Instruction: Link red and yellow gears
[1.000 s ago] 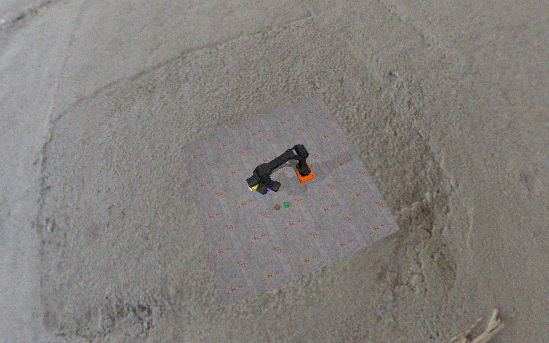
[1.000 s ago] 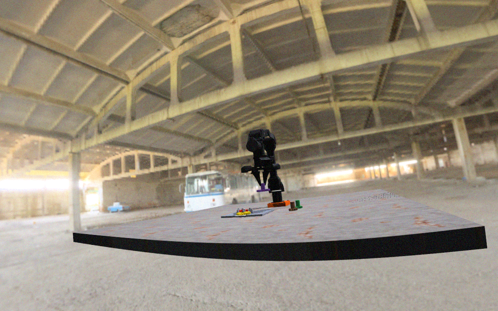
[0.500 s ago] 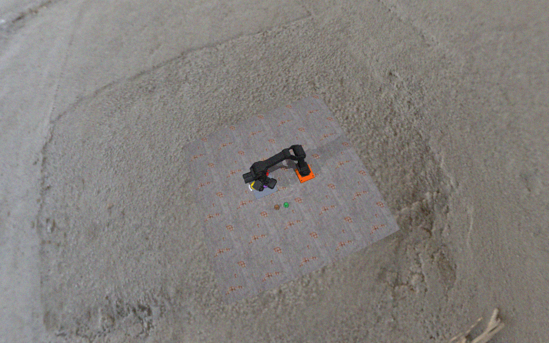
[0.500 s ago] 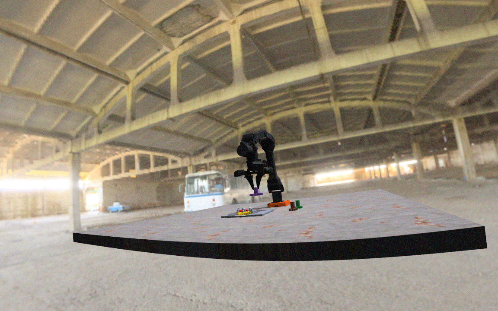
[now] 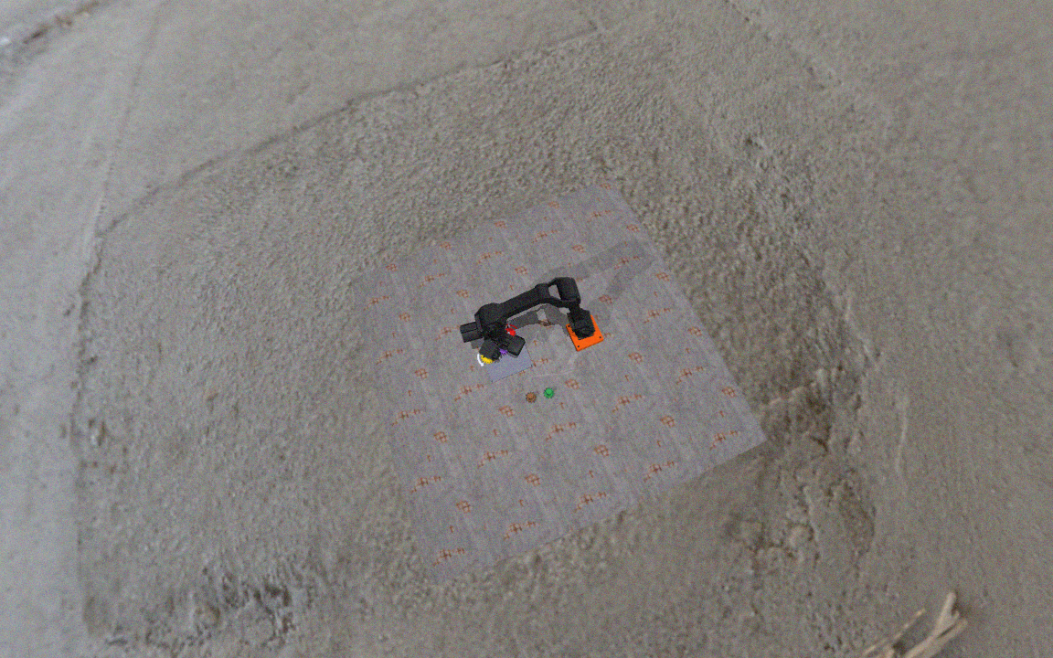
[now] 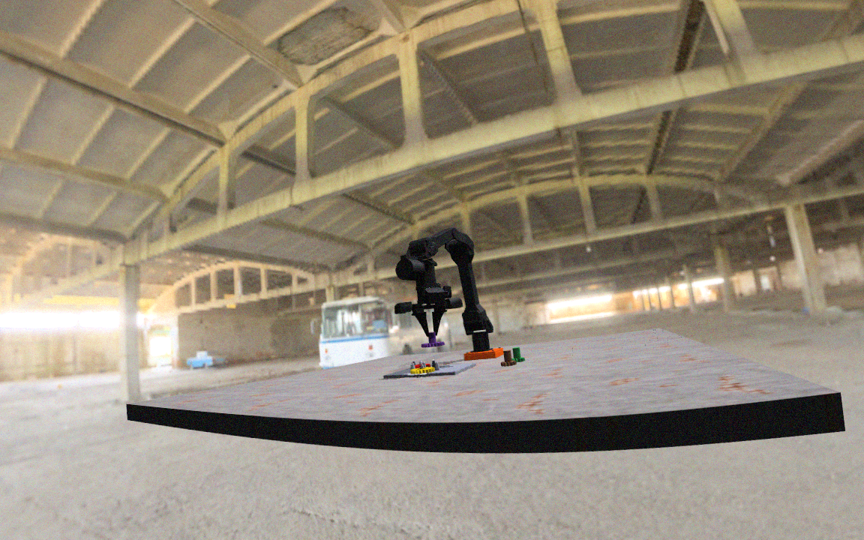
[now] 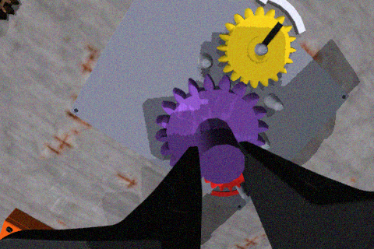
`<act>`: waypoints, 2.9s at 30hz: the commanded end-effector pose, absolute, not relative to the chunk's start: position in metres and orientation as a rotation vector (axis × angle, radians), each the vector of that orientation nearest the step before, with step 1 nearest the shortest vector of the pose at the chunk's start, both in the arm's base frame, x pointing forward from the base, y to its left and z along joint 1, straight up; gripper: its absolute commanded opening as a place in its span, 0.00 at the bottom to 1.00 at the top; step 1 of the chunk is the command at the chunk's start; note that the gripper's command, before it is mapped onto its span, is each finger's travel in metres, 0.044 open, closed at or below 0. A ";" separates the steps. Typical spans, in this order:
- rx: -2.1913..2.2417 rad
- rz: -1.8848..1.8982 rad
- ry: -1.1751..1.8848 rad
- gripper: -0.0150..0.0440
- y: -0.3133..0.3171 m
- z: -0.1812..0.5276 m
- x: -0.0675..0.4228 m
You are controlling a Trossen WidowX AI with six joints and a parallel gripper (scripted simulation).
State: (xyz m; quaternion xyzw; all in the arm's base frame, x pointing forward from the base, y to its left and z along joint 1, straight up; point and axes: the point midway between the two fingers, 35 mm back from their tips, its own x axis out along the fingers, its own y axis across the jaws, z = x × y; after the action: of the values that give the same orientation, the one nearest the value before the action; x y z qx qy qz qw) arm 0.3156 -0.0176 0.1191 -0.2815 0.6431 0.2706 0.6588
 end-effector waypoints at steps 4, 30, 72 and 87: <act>-0.642 0.616 1.452 0.25 -0.034 0.112 0.320; -0.645 0.619 1.452 0.25 -0.050 0.107 0.323; -0.524 0.502 1.484 0.25 -0.051 0.063 0.324; -0.690 0.664 1.438 0.25 -0.049 0.059 0.324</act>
State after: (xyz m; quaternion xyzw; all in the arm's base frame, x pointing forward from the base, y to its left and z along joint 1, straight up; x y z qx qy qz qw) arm 0.3239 -0.0499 0.0597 -0.2862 0.6413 0.2746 0.6568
